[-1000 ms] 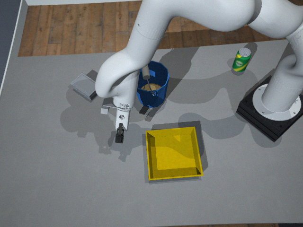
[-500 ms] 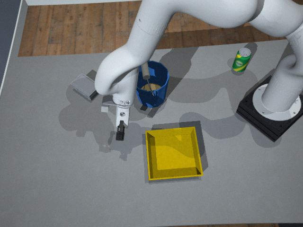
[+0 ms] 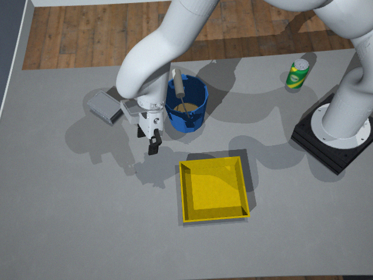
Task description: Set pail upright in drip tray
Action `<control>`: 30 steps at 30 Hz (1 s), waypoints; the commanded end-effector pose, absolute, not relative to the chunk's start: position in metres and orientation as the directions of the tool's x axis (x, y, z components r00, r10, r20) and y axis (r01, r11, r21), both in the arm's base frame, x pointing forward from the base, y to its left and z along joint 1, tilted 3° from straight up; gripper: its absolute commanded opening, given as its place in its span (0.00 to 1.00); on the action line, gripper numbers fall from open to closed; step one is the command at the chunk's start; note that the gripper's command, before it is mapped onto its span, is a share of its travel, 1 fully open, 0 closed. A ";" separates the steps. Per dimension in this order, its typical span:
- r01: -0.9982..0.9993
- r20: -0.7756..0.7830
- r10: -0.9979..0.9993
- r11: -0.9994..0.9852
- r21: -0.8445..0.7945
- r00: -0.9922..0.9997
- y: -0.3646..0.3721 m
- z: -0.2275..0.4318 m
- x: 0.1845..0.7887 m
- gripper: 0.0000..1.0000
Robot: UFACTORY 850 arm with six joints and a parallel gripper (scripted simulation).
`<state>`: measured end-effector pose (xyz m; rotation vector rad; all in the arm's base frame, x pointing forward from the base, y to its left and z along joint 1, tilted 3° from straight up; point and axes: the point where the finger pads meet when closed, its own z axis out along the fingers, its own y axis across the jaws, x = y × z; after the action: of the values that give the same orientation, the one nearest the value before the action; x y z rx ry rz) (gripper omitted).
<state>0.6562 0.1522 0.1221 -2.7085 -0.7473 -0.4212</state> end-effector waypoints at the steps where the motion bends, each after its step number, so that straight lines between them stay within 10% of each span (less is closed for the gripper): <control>1: 0.661 0.374 0.581 -0.738 -0.134 0.723 0.136 0.145 0.653 1.00; 30: 0.994 0.134 0.989 -0.072 0.086 0.060 0.011 0.220 0.597 1.00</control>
<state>0.6093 0.0357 0.2107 -2.3524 -1.9545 -0.3341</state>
